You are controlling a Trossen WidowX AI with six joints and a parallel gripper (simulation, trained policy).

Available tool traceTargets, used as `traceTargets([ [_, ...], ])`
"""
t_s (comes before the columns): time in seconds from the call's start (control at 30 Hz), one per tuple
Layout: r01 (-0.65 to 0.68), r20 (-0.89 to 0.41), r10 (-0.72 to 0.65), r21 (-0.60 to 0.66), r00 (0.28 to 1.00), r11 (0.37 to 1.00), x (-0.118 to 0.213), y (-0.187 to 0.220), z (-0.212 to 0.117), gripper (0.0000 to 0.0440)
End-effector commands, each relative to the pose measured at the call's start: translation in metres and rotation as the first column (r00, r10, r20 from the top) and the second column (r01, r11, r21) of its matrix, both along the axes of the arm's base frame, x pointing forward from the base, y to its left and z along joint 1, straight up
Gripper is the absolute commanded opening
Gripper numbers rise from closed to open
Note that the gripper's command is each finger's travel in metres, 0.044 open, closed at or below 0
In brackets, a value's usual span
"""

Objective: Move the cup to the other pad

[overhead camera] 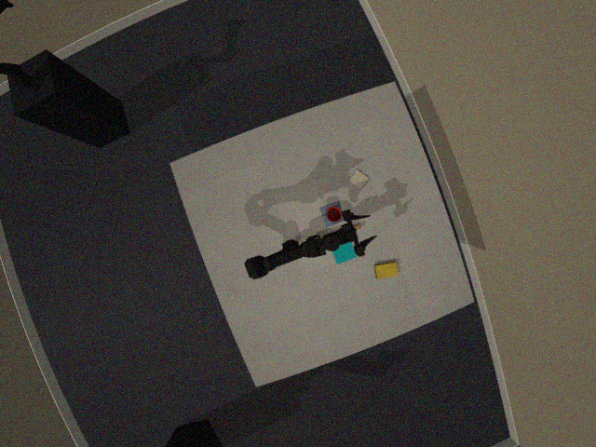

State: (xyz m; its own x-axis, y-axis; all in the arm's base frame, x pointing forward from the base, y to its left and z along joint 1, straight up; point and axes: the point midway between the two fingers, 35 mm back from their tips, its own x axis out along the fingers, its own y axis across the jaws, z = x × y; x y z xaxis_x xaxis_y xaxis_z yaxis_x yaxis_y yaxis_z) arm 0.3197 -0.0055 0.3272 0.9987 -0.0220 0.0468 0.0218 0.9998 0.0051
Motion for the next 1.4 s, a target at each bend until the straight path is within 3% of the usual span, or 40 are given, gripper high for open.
traceTargets([
  [0.0, -0.002, 0.0, 0.002, 0.0, 1.0, 1.0, 0.0, 0.001, 0.001, 0.0374],
  [0.33, -0.021, -0.045, 0.022, 0.014, 0.999, 1.0, -0.001, 0.006, 0.004, 0.0111],
  [0.43, -0.027, -0.071, 0.029, 0.03, 0.997, 0.999, 0.0, 0.009, 0.003, 0.0063],
  [0.87, -0.06, -0.197, 0.091, 0.159, 0.976, 0.986, 0.005, 0.025, 0.005, 0.0105],
  [1.37, -0.032, -0.36, 0.158, 0.332, 0.92, 0.943, 0.008, 0.046, 0.003, 0.0122],
])
